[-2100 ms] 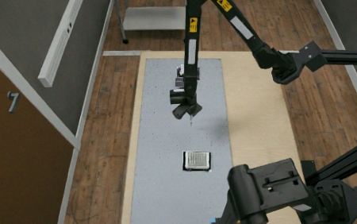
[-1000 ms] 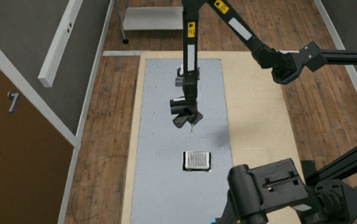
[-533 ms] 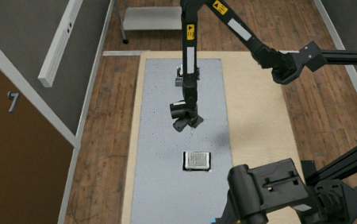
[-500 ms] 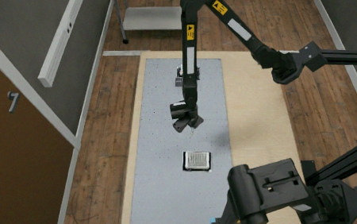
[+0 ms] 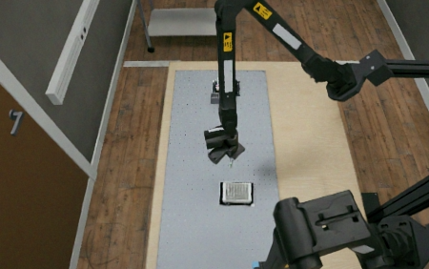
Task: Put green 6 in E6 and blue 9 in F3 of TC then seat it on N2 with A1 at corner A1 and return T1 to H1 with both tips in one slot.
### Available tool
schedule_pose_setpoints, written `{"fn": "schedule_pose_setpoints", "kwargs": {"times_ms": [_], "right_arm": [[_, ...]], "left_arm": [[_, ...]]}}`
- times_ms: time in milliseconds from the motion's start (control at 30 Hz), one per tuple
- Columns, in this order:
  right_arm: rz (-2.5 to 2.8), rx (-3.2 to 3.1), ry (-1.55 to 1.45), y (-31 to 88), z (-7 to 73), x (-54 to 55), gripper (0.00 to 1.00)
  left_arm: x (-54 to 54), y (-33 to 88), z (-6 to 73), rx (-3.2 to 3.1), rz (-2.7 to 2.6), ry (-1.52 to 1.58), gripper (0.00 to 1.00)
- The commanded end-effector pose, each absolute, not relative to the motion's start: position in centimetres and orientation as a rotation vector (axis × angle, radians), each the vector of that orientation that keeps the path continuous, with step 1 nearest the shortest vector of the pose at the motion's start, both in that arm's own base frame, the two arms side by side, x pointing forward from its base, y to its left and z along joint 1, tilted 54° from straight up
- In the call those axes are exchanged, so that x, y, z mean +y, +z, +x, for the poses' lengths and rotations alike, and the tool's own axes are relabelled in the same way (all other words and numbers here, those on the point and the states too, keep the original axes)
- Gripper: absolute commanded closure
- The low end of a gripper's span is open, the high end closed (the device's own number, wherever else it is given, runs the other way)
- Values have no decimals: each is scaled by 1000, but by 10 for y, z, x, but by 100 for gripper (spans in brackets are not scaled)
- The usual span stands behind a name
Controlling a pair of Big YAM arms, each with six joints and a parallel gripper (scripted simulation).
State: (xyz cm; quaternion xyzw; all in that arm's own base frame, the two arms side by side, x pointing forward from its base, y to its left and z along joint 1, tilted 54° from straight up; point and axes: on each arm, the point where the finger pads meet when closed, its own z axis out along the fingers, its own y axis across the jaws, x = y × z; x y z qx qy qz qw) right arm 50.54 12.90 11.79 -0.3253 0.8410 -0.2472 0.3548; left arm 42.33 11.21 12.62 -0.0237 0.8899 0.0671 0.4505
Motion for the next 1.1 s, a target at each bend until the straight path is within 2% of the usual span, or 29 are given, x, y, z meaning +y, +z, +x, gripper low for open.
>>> {"fn": "schedule_pose_setpoints", "kwargs": {"times_ms": [0,1067], "right_arm": [[-851,2195,-630,105,506,141,91],[-852,2192,-633,97,507,188,91]], "left_arm": [[112,127,423,2198,-53,167,0],[112,127,423,2198,-53,167,0]]}}
